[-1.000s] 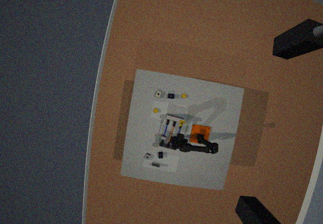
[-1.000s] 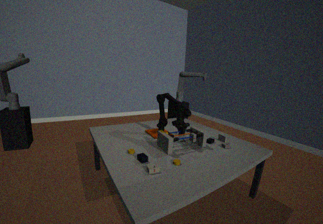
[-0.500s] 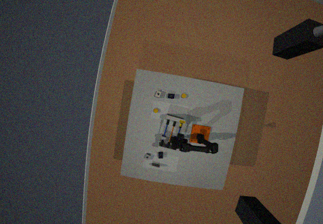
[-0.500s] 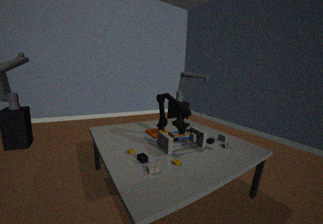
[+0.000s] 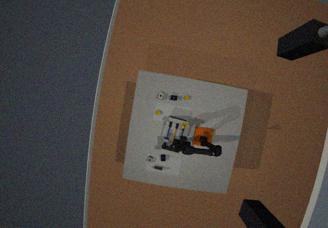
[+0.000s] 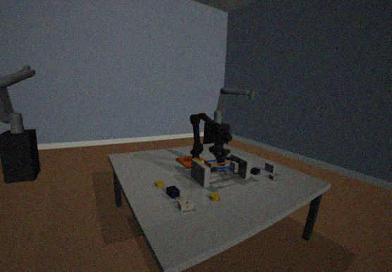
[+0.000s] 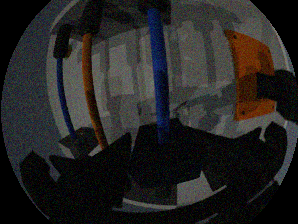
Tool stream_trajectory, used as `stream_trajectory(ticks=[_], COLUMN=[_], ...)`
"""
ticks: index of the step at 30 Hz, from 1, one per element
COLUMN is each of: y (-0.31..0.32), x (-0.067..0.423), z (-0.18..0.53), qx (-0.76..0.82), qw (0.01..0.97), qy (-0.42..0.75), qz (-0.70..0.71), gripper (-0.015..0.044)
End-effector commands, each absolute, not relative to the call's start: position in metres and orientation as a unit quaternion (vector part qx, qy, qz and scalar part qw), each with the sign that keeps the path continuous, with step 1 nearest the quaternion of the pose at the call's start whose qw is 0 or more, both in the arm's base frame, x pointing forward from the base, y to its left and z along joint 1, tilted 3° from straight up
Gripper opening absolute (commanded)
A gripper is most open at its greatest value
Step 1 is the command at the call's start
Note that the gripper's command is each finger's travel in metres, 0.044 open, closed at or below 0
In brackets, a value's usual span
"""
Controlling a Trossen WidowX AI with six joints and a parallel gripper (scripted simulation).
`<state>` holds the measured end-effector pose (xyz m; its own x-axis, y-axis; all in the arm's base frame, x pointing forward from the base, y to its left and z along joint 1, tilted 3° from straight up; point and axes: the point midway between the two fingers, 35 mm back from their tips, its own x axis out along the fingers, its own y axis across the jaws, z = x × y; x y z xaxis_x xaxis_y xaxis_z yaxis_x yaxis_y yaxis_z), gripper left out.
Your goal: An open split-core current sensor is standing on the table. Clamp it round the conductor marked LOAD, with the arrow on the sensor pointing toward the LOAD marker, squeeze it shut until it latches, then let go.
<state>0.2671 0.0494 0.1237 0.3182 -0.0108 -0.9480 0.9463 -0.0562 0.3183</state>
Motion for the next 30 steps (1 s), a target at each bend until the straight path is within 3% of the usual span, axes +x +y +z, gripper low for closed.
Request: stream_trajectory(ticks=[1,12,20,30], y=[0.0493,0.0493,0.0495,0.0495], x=[0.2670,0.2670,0.2669,0.2669], z=[0.1236,0.1236,0.1239,0.1238], qx=[0.588,0.588,0.588,0.584], qw=[0.560,0.560,0.560,0.556], qy=[0.398,0.398,0.398,0.404], qz=[-0.427,-0.427,-0.427,-0.432], gripper=[0.0276,0.0203,0.0000,0.0000])
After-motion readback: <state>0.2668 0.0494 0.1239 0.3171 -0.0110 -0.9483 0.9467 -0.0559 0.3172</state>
